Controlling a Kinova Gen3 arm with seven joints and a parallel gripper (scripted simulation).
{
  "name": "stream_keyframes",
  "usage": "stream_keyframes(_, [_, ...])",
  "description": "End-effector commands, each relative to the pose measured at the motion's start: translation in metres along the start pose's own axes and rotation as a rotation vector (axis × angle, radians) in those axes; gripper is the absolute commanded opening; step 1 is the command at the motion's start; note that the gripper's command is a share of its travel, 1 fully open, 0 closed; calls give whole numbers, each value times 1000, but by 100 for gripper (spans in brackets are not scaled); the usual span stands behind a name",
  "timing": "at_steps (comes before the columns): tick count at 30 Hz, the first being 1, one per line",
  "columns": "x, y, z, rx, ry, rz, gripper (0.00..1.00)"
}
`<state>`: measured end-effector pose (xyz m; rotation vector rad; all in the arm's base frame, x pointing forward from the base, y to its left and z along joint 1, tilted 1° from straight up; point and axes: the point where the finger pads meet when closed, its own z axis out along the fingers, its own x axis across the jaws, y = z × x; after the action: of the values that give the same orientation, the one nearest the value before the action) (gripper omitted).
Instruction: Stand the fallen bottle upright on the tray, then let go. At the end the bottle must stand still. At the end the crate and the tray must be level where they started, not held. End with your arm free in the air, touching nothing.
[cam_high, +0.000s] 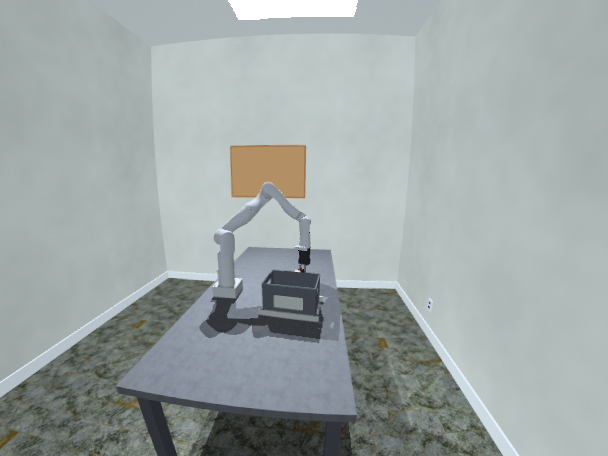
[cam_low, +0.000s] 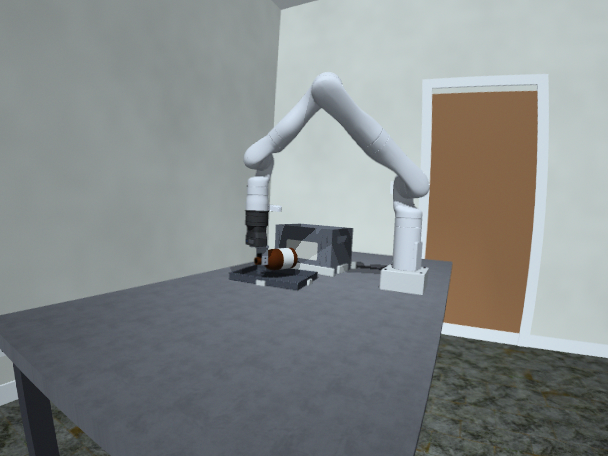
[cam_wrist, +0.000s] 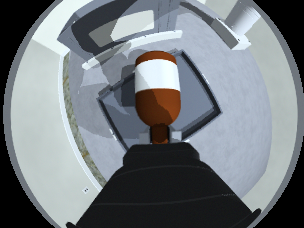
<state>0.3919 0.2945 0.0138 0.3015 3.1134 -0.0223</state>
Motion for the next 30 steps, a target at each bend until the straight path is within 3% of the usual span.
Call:
stream_keyframes(1, [-1, 2, -6, -7, -3, -2, 0])
stream_keyframes(30, [0, 2, -50, -7, -3, -2, 0])
